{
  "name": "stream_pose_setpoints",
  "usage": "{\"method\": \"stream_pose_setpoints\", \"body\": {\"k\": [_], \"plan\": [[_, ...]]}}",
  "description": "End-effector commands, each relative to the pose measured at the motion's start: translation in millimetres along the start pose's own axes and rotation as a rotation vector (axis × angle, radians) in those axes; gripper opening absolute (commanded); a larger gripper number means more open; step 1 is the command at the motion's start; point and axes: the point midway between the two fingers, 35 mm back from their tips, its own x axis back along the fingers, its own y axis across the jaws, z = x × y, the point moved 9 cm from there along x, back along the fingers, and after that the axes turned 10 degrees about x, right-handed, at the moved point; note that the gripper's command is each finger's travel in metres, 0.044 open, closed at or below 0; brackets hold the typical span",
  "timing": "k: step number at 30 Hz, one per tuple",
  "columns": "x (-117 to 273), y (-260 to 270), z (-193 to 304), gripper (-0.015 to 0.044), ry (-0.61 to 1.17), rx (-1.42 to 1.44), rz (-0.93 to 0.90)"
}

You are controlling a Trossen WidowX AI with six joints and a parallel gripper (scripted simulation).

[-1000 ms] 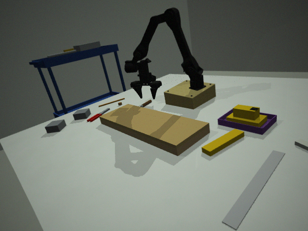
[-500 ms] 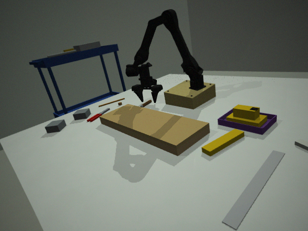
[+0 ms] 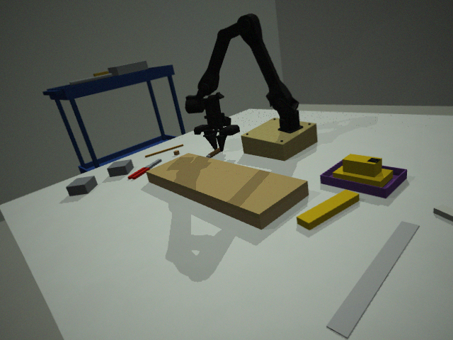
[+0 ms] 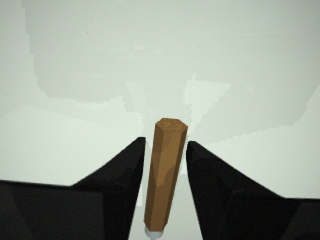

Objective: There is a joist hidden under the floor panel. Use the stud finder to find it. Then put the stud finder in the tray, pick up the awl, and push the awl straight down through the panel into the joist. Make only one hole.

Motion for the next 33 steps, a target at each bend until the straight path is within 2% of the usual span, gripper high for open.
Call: {"method": "stream_pose_setpoints", "body": {"k": [1,5,7,11,24,33], "plan": [[-1,0,0,0.0059,0.004,-0.006,0.001],[-1,0,0,0.0032,0.004,-0.006,0.001],[3,0,1,0.0000,0.004,-0.006,0.001],[22,5,2,0.0000,0.004,-0.006,0.000],[118,3,8,0.0000,0.003,-0.006,0.000],[122,1,13,0.0000,-0.004,0.103,-0.070]]}}
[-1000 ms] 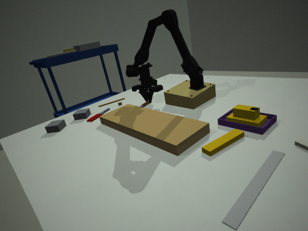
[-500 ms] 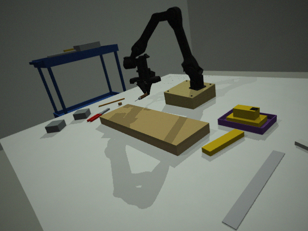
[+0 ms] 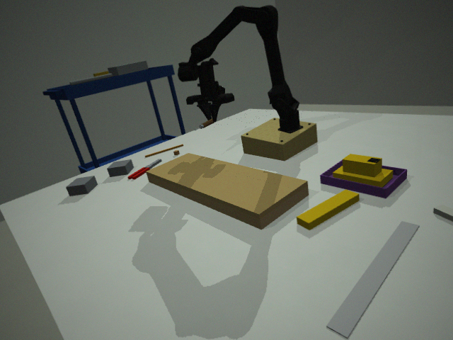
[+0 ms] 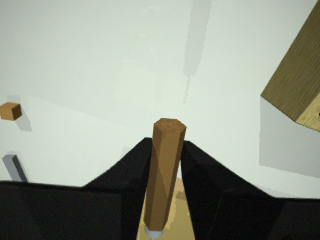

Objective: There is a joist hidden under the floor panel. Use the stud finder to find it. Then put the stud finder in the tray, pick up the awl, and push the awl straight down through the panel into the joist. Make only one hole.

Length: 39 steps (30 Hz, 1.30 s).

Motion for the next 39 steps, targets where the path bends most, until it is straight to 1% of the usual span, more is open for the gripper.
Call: {"method": "stream_pose_setpoints", "body": {"k": [1,11,20,30,39], "plan": [[2,-2,6,0.0000,-0.008,0.113,-0.074],[2,-8,24,0.0000,-0.089,0.550,-0.353],[6,-18,41,0.0000,-0.226,0.916,-0.599],[13,-36,57,0.0000,-0.456,1.274,-0.862],[22,-57,67,0.0000,-0.736,1.530,-1.082]]}}
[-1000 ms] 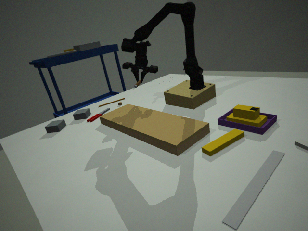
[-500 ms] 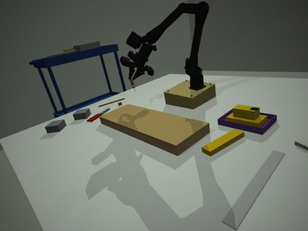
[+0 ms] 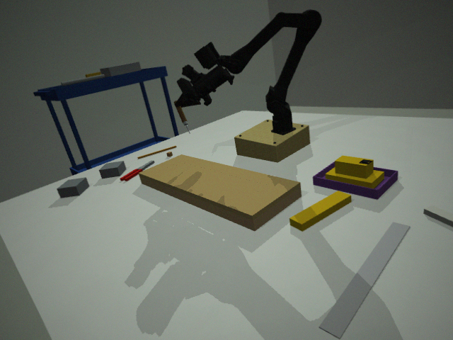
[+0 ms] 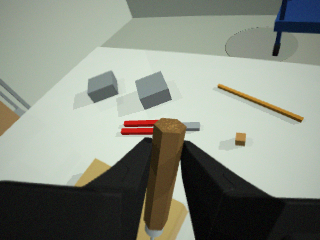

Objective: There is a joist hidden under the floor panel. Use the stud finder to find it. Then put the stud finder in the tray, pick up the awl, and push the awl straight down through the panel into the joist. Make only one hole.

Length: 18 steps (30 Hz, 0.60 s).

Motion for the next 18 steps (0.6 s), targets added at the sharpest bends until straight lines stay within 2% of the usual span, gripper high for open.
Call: {"method": "stream_pose_setpoints", "body": {"k": [1,6,7,18], "plan": [[10,6,2,0.0000,-0.109,0.142,-0.042],[24,13,6,0.0000,-0.255,0.318,-0.080],[15,10,4,0.0000,-0.167,0.219,-0.063],[7,41,15,0.0000,-0.169,0.237,-0.067]]}}
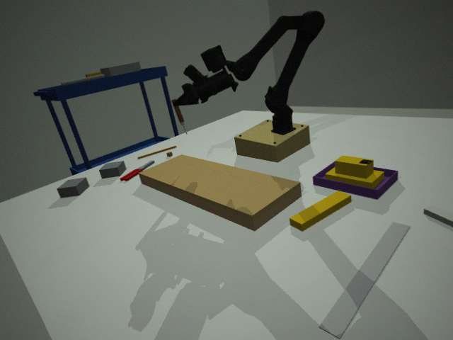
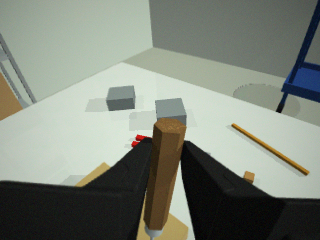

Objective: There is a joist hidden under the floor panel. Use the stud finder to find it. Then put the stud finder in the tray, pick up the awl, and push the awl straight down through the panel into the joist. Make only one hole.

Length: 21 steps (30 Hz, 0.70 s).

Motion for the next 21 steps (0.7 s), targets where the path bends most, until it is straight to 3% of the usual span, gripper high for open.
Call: {"method": "stream_pose_setpoints", "body": {"k": [1,21], "plan": [[-3,13,-4,0.0000,-0.023,-0.018,-0.009],[0,83,10,0.0000,-0.046,0.026,-0.018]]}}
